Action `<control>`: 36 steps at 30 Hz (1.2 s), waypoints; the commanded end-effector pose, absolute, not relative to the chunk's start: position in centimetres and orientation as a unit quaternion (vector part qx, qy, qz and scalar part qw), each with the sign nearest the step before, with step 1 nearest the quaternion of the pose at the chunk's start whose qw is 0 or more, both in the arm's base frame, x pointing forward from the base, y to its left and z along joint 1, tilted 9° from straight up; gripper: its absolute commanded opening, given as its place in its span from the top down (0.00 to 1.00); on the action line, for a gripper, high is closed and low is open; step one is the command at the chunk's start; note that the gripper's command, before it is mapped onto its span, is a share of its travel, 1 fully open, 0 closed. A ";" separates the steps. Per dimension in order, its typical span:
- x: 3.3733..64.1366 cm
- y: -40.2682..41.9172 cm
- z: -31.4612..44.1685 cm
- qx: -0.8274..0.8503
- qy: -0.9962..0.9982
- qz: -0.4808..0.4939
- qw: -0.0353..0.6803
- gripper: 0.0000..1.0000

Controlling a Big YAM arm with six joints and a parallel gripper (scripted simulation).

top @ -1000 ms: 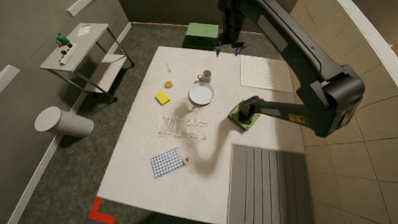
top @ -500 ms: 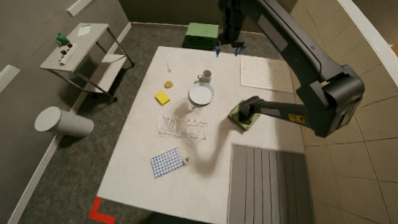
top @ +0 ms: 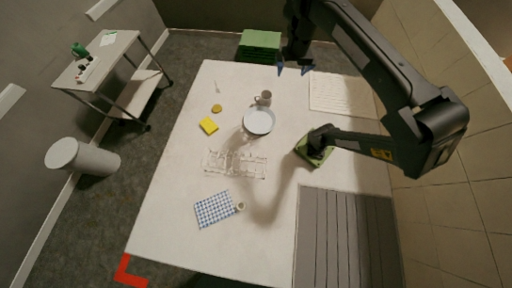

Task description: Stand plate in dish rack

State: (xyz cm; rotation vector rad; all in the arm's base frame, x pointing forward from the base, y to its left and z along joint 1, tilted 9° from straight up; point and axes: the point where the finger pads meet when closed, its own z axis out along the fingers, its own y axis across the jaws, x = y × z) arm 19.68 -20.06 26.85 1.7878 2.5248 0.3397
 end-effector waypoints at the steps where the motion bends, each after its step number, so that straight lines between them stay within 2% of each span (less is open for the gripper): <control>1: 19.5 -20.3 26.0 0.573 0.811 0.113 0.032 0.00; 15: 20.0 -19.9 21.0 0.571 0.800 0.171 0.061 0.00; 36: 20.7 -18.5 11.6 0.557 0.766 0.286 0.145 0.00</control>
